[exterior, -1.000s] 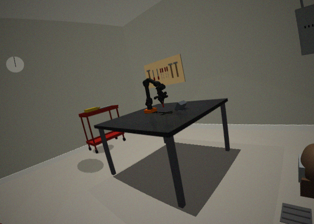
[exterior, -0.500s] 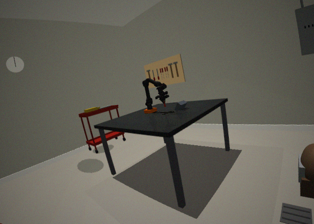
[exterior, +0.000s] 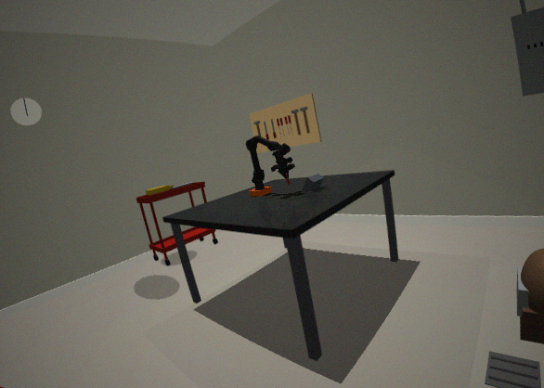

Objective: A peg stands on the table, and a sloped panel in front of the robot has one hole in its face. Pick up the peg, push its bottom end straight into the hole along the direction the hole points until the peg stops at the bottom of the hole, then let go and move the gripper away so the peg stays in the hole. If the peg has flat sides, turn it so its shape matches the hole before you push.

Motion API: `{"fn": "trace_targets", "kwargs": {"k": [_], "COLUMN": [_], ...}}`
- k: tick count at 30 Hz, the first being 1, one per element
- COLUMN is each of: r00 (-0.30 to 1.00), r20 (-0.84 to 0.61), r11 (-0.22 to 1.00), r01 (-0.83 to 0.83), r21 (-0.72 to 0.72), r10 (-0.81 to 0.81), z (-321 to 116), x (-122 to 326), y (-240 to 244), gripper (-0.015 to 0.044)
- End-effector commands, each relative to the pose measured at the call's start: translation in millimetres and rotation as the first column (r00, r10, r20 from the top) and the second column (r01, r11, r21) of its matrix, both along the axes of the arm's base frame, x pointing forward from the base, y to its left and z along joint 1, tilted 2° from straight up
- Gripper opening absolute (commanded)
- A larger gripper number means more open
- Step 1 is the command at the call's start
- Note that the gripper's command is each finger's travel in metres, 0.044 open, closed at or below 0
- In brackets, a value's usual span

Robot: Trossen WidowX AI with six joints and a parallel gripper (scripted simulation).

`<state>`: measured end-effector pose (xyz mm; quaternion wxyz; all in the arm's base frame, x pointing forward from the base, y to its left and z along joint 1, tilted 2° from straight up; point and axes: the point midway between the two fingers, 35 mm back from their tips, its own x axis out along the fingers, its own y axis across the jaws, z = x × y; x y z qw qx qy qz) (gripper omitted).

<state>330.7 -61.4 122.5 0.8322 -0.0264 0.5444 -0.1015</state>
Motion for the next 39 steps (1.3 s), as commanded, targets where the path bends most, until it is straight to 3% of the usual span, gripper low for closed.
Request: {"fn": "trace_targets", "kwargs": {"k": [1, 39], "r00": [1.000, 0.975], "r20": [0.021, 0.221], "r11": [1.000, 0.999], "r01": [0.001, -0.037], "r21": [-0.008, -0.015], "r10": [-0.001, 0.039], "z": [0.5, 4.7], "x": [0.2, 4.9], "y": [4.4, 56.1], "gripper": [0.0000, 0.0000]}}
